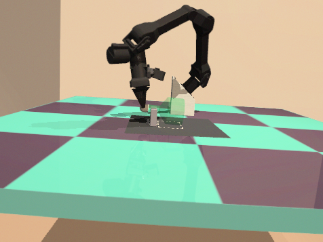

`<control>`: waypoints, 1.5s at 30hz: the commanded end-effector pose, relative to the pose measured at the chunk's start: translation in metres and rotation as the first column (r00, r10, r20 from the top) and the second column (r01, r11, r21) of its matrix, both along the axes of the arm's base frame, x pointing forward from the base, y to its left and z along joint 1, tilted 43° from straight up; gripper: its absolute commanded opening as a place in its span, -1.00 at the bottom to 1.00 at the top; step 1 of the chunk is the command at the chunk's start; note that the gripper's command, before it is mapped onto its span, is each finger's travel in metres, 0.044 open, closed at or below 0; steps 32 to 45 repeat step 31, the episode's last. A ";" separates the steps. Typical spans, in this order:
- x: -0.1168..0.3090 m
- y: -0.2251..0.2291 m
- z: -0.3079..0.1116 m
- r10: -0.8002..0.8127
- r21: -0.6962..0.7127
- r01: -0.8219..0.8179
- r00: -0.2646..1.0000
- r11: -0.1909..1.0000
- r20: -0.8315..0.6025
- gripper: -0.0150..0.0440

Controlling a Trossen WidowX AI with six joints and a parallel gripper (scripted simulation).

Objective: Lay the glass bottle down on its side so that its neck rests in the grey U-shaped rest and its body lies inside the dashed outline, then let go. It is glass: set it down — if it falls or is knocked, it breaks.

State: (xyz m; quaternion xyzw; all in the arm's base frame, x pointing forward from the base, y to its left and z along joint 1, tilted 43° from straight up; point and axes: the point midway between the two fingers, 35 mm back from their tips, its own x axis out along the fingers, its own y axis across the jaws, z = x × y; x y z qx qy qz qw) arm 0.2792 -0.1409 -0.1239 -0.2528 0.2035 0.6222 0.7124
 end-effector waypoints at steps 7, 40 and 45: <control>0.000 0.000 0.000 0.000 0.001 0.000 1.000 1.000 0.000 0.78; -0.006 -0.042 0.055 0.038 -0.177 -0.048 0.997 0.983 -0.060 1.00; -0.006 -0.042 0.055 0.038 -0.177 -0.048 0.997 0.983 -0.060 1.00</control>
